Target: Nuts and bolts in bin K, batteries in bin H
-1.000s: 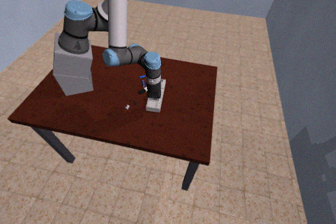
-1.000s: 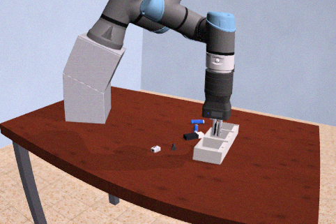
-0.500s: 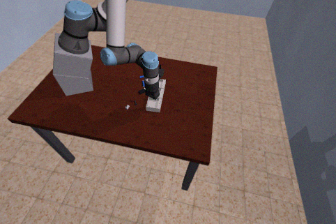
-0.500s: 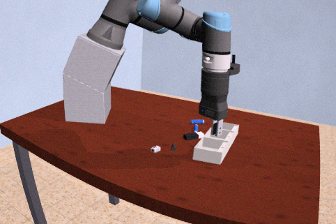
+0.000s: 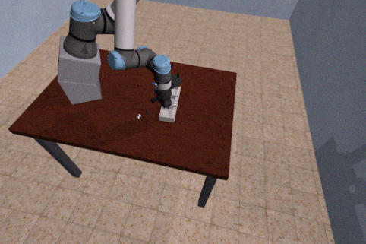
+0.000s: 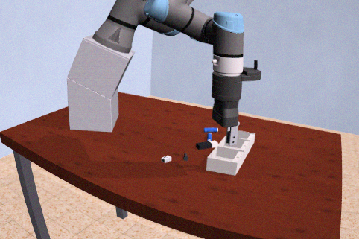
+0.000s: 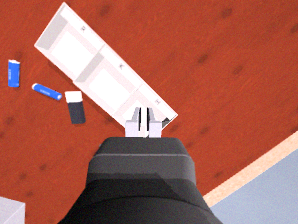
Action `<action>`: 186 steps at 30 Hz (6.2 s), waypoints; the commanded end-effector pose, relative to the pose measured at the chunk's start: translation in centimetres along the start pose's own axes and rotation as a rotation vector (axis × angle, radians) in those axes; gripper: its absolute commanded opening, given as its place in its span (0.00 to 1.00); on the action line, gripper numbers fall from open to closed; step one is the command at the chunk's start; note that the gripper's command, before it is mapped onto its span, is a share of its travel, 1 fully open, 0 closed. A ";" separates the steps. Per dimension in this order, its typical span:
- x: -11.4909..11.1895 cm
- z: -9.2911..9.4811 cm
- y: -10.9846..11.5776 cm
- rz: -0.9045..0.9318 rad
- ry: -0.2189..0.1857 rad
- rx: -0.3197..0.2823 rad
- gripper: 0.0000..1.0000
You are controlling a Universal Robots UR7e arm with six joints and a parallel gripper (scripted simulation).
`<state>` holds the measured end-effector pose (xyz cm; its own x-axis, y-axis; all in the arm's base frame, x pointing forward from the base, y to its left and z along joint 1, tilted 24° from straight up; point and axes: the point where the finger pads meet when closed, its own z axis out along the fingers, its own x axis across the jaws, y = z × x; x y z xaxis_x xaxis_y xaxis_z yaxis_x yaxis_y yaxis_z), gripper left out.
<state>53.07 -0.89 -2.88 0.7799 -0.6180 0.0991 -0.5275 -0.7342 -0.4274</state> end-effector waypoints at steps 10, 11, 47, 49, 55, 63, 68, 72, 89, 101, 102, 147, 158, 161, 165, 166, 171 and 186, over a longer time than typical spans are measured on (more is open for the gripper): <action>0.0 0.0 0.0 0.428 0.013 -0.008 0.31; 0.0 0.0 0.0 0.458 0.014 -0.009 0.31; 0.1 4.8 0.1 0.761 0.033 -0.023 0.31; 0.1 4.8 0.1 0.761 0.033 -0.023 0.31; 0.2 5.2 0.1 0.761 0.033 -0.023 0.31; 0.2 5.2 0.1 0.761 0.033 -0.023 0.31; 0.1 5.2 0.1 0.761 0.033 -0.023 0.31; 0.1 5.2 0.1 0.761 0.033 -0.023 0.31; 0.1 5.2 0.1 0.761 0.033 -0.023 0.31; 0.1 5.1 0.1 0.761 0.033 -0.023 0.31; 0.1 4.9 0.1 0.761 0.033 -0.023 0.31; -4.0 0.2 -3.8 0.761 0.033 -0.023 0.31; -6.2 0.3 -5.7 0.761 0.033 -0.023 0.31; -6.2 0.3 -5.7 0.761 0.033 -0.023 0.31; -6.1 1.3 -5.7 0.761 0.033 -0.023 0.31; -6.1 1.6 -5.7 0.761 0.033 -0.023 0.31; -6.1 2.4 -5.6 0.761 0.033 -0.023 0.31; -6.0 5.5 -5.5 0.761 0.033 -0.023 0.31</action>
<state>52.91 8.40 -5.82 0.1881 -0.9636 -0.1899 -0.9240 -0.1080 -0.3669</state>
